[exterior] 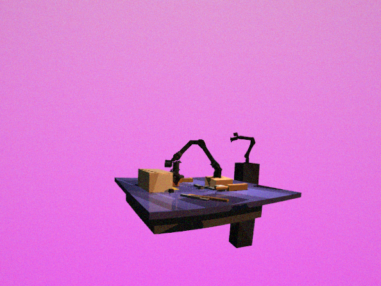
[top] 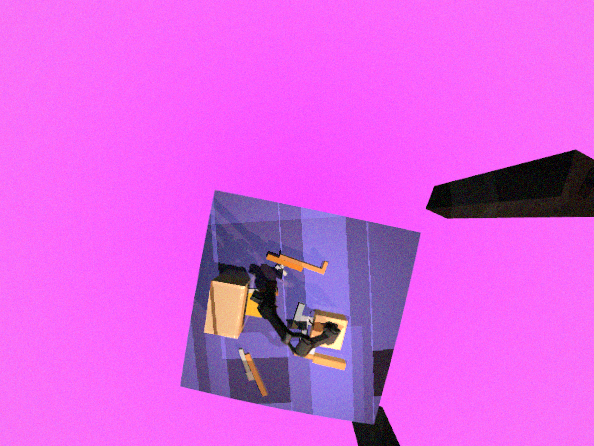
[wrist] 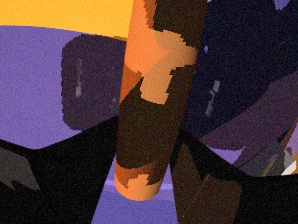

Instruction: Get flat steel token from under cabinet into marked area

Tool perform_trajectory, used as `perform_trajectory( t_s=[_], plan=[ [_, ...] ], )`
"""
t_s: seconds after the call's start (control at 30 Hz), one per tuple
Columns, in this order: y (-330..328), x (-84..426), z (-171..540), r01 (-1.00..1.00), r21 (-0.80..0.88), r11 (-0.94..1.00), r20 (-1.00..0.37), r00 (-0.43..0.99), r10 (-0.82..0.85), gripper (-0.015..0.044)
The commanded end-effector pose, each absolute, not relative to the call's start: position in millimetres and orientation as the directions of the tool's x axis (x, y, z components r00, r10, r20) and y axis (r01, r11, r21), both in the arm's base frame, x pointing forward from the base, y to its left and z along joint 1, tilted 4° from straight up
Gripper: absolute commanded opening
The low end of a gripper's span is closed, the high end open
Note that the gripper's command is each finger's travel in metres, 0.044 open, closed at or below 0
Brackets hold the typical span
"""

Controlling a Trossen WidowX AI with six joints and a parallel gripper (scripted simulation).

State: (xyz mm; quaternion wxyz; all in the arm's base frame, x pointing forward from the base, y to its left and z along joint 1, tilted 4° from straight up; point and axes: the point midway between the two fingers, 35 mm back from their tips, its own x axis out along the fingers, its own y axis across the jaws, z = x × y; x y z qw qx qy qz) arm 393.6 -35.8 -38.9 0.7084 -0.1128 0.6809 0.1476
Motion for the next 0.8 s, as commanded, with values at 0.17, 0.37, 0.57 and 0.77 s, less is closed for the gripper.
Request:
perform_trajectory(
  t_s=[0.17,0.37,0.57,0.77],
  plan=[
    [-40,383,-41,-0.364,0.045,0.930,-0.998,0.025,0.058,0.0000],
    [-43,377,-41,-0.364,0.045,0.930,-0.998,0.025,0.058,0.0000],
    [-45,371,-41,-0.364,0.045,0.930,-0.998,0.025,0.058,0.0000],
    [-48,365,-42,-0.364,0.045,0.930,-0.998,0.024,0.057,0.0000]
  ],
)
